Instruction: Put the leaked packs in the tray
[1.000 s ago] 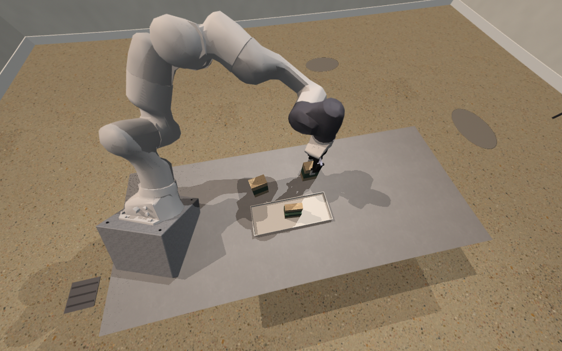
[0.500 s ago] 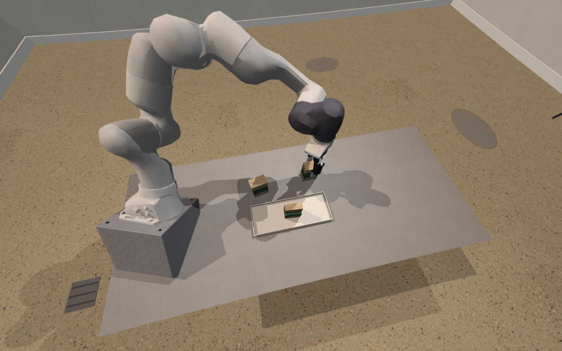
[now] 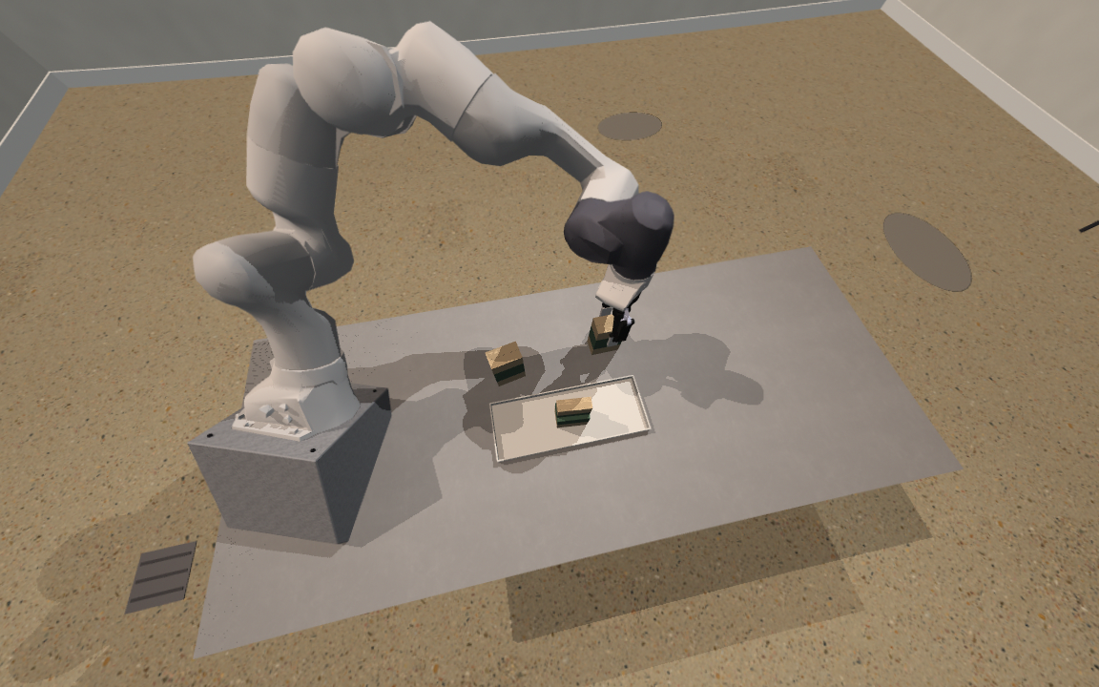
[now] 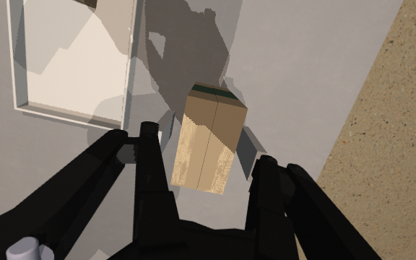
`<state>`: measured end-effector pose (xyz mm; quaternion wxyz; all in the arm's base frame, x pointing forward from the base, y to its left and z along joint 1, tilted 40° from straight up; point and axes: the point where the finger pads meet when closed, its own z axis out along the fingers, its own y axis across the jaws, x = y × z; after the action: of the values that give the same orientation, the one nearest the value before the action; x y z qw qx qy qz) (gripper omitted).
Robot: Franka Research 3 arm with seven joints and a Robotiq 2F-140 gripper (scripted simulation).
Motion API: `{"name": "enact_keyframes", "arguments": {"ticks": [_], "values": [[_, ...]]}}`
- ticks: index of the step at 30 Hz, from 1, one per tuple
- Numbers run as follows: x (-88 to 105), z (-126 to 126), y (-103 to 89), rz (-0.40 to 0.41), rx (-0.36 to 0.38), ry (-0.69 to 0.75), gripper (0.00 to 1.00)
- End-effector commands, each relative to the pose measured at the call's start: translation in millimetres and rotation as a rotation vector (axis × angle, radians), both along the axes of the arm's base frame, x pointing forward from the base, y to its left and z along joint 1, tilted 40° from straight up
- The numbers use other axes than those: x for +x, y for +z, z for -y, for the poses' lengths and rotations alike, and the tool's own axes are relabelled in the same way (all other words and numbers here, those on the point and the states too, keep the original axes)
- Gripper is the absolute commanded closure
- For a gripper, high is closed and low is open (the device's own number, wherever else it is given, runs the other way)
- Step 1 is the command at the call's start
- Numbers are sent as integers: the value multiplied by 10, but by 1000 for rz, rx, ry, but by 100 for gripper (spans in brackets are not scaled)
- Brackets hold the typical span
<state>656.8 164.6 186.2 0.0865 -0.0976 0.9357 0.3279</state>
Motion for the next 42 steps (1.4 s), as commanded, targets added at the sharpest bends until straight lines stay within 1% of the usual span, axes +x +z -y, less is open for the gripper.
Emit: {"name": "enact_keyframes", "arguments": {"ticks": [1, 22, 26, 28, 31, 33, 35, 42], "values": [[-4, -9, -14, 2, 2, 2, 47], [-4, -9, -14, 2, 2, 2, 47], [-8, 15, 15, 2, 2, 2, 47], [-25, 130, 155, 2, 2, 2, 47], [-65, 389, 470, 2, 2, 2, 47], [-82, 499, 604, 2, 2, 2, 47], [-86, 522, 632, 2, 2, 2, 47], [-86, 522, 632, 2, 2, 2, 47]]}}
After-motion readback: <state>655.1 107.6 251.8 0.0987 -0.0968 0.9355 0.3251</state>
